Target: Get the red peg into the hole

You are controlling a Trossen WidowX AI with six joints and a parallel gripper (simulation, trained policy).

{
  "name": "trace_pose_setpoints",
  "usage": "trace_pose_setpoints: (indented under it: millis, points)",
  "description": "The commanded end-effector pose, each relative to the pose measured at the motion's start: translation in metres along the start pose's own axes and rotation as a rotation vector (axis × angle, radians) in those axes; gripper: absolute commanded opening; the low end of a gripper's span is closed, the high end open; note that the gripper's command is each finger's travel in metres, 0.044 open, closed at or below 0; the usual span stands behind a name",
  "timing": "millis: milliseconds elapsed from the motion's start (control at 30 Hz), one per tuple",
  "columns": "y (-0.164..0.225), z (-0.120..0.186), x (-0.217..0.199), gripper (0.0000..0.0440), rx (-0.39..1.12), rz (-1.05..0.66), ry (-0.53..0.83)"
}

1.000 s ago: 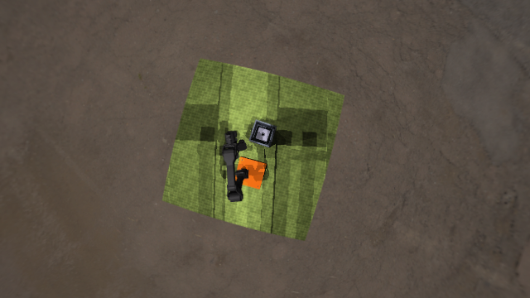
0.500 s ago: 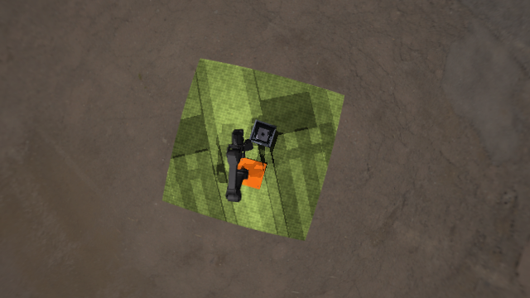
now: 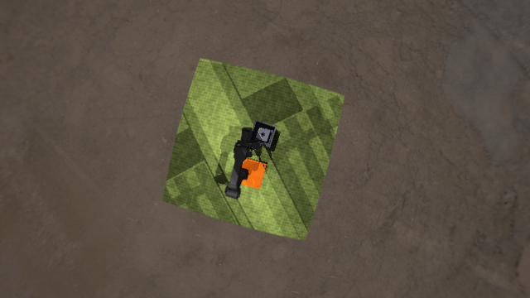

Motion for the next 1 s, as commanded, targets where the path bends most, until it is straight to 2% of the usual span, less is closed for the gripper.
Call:
trace_pose_setpoints:
  millis: [0, 467, 967]
  points:
    - [-0.008, -0.002, 0.003, 0.0000, -0.010, -0.002, 0.012]
    - [-0.044, -0.021, 0.014, 0.0000, -0.007, -0.018, 0.061]
    - [-0.074, -0.065, 0.018, 0.0000, 0.023, -0.017, 0.117]
Point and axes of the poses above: the point midway between the two fingers, 35 mm back from their tips, its own z axis back along the fingers, its own x axis across the jaws, y = z × x, the point moved 8 cm from there along z, back along the fingers, and after that the axes turned 2 degrees about -z, right-handed, at the moved point
